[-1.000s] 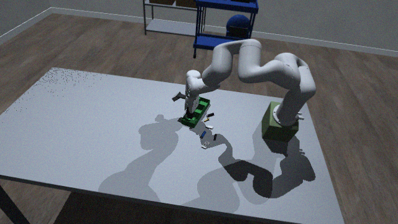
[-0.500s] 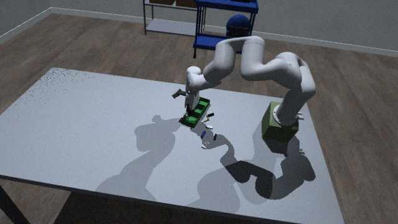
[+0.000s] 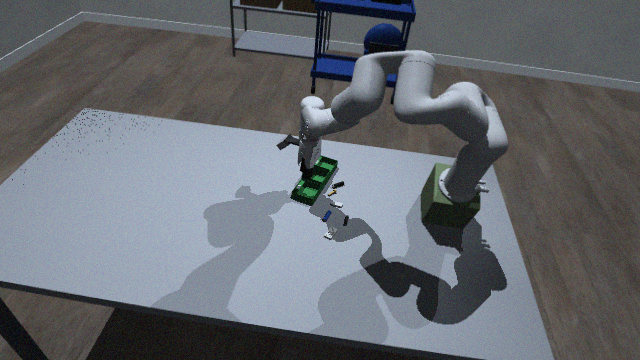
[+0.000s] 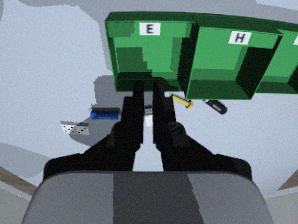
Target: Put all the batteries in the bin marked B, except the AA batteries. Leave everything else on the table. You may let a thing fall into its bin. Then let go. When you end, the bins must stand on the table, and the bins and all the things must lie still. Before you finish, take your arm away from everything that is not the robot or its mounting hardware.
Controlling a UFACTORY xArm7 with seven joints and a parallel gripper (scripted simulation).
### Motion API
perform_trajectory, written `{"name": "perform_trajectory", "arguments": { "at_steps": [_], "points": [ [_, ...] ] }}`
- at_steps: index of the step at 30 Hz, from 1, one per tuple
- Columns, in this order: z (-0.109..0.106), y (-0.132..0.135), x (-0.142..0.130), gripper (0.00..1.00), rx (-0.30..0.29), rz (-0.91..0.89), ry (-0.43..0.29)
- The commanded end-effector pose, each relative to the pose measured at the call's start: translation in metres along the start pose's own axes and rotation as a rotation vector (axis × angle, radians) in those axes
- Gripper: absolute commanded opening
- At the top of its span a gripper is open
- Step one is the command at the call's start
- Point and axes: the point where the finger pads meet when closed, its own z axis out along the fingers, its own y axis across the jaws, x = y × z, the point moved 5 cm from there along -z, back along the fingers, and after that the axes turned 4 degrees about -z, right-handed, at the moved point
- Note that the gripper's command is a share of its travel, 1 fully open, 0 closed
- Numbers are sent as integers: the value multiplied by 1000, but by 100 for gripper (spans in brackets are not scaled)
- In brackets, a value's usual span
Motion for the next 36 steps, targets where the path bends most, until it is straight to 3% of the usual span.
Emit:
{"name": "perform_trajectory", "arguments": {
  "at_steps": [1, 2, 11, 25, 26, 34, 36],
  "points": [
    [-37, 1, 2, 7, -2, 0, 8],
    [-37, 1, 2, 7, -2, 0, 8],
    [-112, 0, 2, 7, -2, 0, 8],
    [-112, 0, 2, 7, -2, 0, 8],
    [-107, -2, -5, 23, -1, 50, 8],
    [-70, -21, -56, 23, 3, 298, 3],
    [-70, -21, -56, 23, 3, 298, 3]
  ]
}}
